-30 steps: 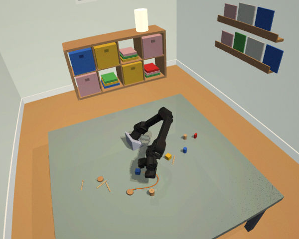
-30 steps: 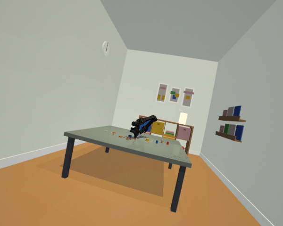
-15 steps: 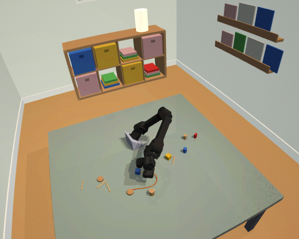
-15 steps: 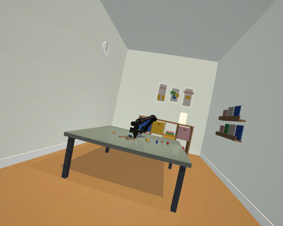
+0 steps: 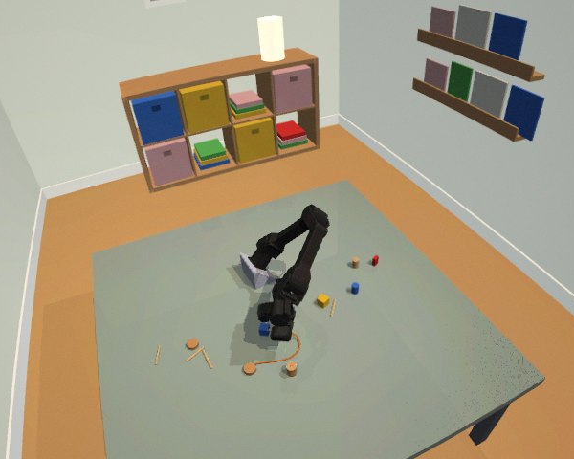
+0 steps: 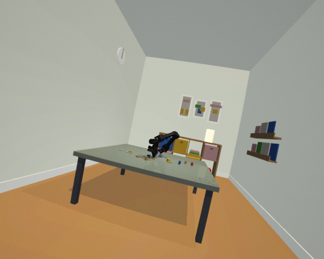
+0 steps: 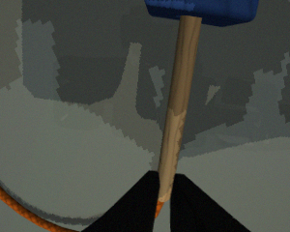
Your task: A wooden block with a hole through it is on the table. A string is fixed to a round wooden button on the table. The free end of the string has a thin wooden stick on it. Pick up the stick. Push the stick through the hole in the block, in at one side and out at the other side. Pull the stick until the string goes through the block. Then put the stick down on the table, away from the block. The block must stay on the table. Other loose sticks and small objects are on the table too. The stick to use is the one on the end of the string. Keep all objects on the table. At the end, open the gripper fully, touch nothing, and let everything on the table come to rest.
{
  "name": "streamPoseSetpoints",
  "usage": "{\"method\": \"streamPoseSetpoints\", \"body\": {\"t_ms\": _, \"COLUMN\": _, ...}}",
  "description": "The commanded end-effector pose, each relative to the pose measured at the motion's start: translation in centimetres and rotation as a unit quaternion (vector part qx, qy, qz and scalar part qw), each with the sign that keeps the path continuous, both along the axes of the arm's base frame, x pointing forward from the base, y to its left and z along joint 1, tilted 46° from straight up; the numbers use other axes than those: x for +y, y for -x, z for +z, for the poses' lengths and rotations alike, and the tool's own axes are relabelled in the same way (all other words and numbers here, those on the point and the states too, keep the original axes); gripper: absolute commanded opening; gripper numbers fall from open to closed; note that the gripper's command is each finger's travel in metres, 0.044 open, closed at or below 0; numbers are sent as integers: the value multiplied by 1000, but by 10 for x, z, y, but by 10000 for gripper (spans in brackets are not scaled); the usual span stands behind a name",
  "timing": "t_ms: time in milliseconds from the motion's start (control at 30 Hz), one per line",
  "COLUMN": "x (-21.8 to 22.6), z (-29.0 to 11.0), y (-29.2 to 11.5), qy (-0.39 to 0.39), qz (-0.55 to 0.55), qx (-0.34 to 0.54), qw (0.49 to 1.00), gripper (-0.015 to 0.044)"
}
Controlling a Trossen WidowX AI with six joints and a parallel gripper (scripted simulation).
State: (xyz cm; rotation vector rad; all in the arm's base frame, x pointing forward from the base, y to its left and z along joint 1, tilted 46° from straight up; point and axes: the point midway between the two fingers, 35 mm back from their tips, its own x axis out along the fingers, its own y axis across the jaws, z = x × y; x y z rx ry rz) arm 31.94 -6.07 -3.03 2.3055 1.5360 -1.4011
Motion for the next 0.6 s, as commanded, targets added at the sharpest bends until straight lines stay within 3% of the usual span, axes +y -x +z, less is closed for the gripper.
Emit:
{"method": "streamPoseSetpoints", "body": {"t_ms": 0, "x": 0, "z": -5, "y": 7, "qy": 0, "qz": 3, "qx": 5, "qw": 1000, "gripper": 0}}
{"method": "streamPoseSetpoints", "body": {"t_ms": 567, "x": -9, "z": -16, "y": 19, "qy": 0, "qz": 3, "qx": 5, "qw": 1000, "gripper": 0}}
